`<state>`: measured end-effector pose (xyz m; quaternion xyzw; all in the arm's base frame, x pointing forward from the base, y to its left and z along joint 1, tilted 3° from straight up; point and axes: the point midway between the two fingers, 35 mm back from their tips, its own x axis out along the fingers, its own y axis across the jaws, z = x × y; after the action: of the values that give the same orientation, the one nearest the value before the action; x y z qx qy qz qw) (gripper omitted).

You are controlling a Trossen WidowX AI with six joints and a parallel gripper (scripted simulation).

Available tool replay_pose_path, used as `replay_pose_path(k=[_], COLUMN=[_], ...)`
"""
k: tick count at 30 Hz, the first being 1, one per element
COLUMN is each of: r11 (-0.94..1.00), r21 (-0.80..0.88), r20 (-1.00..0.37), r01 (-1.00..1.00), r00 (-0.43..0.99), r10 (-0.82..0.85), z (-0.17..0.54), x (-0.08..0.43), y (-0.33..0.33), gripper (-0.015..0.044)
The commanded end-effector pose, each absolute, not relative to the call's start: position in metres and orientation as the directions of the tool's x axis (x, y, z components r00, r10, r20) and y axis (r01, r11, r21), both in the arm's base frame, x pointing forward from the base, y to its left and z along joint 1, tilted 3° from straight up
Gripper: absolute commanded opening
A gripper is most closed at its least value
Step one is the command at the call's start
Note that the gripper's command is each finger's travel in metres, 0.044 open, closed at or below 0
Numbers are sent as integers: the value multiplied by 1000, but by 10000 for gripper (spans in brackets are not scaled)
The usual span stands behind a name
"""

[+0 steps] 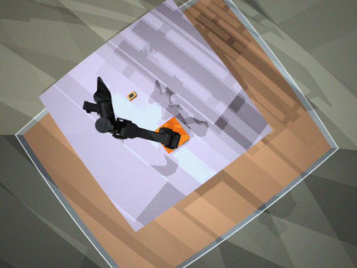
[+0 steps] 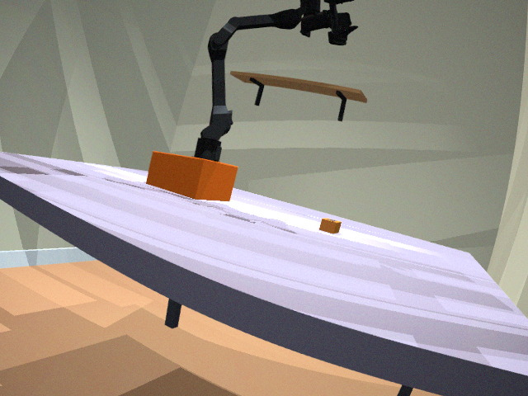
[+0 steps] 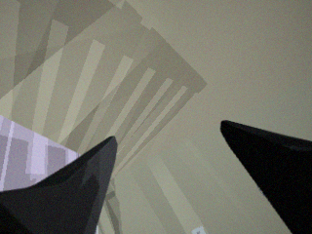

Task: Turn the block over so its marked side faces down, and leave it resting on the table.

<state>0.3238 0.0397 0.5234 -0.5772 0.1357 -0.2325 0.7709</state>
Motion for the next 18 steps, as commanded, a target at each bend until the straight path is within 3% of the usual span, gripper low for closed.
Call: replay_pose_path(k=[1, 9, 18], r11=[260, 398, 678], r21=[-963, -909, -671], r20=[-52, -292, -640], r01=[77, -124, -300], r00=[888, 871, 696], r10=[-457, -395, -326], z=[469, 372, 234], x=[372, 425, 457], y=[55, 56, 38], gripper=[440, 440, 440])
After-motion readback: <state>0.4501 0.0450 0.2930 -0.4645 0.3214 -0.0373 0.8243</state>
